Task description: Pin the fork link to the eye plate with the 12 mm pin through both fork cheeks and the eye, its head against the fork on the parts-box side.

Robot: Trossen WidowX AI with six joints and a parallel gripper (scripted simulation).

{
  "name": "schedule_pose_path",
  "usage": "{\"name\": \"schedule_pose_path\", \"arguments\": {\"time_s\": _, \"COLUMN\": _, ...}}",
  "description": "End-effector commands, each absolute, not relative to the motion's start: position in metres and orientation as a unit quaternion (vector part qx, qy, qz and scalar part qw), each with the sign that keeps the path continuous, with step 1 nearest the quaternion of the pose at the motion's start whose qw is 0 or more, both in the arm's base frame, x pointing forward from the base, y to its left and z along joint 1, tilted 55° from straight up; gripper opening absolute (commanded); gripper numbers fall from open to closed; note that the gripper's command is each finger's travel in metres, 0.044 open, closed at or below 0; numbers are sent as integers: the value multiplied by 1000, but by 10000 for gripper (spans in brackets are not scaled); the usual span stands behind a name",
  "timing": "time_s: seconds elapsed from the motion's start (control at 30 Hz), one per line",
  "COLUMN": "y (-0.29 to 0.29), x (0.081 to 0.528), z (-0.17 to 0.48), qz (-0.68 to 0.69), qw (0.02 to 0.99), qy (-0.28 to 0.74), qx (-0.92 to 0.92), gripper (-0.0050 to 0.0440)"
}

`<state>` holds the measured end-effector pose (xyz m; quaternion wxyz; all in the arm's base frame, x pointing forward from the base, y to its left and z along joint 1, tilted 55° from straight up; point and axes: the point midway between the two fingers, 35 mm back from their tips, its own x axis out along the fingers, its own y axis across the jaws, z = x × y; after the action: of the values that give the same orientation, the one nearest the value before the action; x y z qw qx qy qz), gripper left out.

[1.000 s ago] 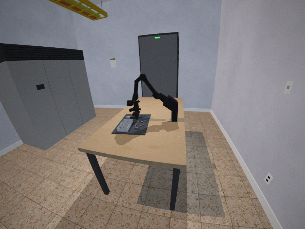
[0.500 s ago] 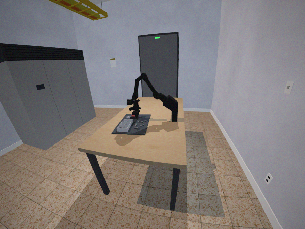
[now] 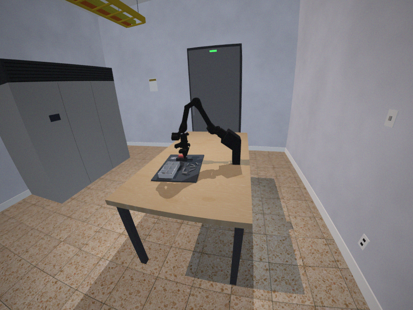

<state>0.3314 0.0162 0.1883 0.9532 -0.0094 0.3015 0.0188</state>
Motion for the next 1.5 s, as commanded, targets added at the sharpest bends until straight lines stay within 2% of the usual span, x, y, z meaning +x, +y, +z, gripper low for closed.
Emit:
{"name": "schedule_pose_path", "arguments": {"time_s": 0.0, "y": 16, "x": 326, "z": 201, "qz": 17, "qw": 958, "qy": 287, "qx": -9, "gripper": 250}}
{"name": "schedule_pose_path", "arguments": {"time_s": 1.47, "y": 16, "x": 322, "z": 204, "qz": 18, "qw": 957, "qy": 289, "qx": -9, "gripper": 250}}
